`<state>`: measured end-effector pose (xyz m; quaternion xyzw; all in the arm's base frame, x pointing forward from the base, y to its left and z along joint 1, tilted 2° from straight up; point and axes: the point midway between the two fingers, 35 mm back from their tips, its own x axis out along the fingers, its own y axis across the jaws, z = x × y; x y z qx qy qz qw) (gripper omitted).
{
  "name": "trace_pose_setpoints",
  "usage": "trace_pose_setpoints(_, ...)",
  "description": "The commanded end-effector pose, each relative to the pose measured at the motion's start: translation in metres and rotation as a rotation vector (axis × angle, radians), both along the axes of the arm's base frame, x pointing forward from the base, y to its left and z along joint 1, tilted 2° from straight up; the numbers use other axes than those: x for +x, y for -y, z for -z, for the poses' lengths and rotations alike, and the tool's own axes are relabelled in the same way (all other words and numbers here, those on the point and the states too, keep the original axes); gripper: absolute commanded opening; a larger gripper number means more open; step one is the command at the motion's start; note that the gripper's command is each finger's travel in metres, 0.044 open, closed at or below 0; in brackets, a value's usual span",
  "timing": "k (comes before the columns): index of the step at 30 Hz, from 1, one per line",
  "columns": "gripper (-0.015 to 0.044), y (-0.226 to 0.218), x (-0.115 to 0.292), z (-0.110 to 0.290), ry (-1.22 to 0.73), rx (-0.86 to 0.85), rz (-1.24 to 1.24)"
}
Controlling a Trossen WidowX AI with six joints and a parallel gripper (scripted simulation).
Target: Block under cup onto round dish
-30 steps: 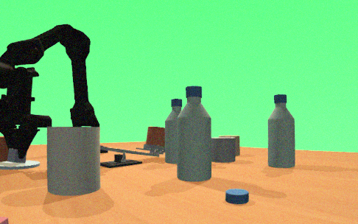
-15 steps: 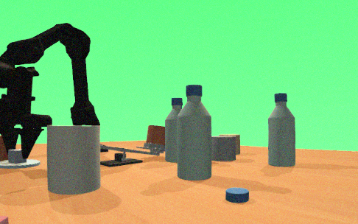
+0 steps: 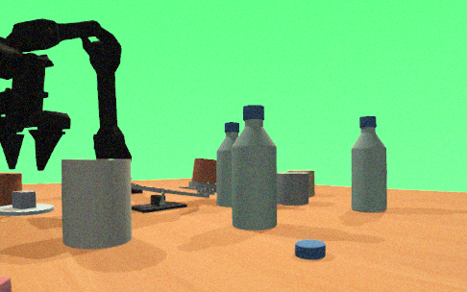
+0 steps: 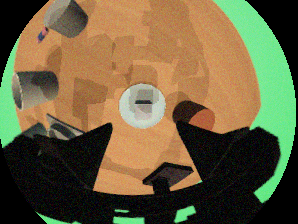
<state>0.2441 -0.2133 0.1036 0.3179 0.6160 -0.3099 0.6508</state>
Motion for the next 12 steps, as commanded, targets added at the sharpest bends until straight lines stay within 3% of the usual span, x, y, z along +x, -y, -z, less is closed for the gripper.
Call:
trace_pose_setpoints(1, 0.044, -0.0006, -0.0016, -0.0333, 0.011, -0.009, 0.0)
trace_pose_setpoints(12, 0.044, -0.0015, -0.003, -0.0428, 0.011, -0.01, -0.001)
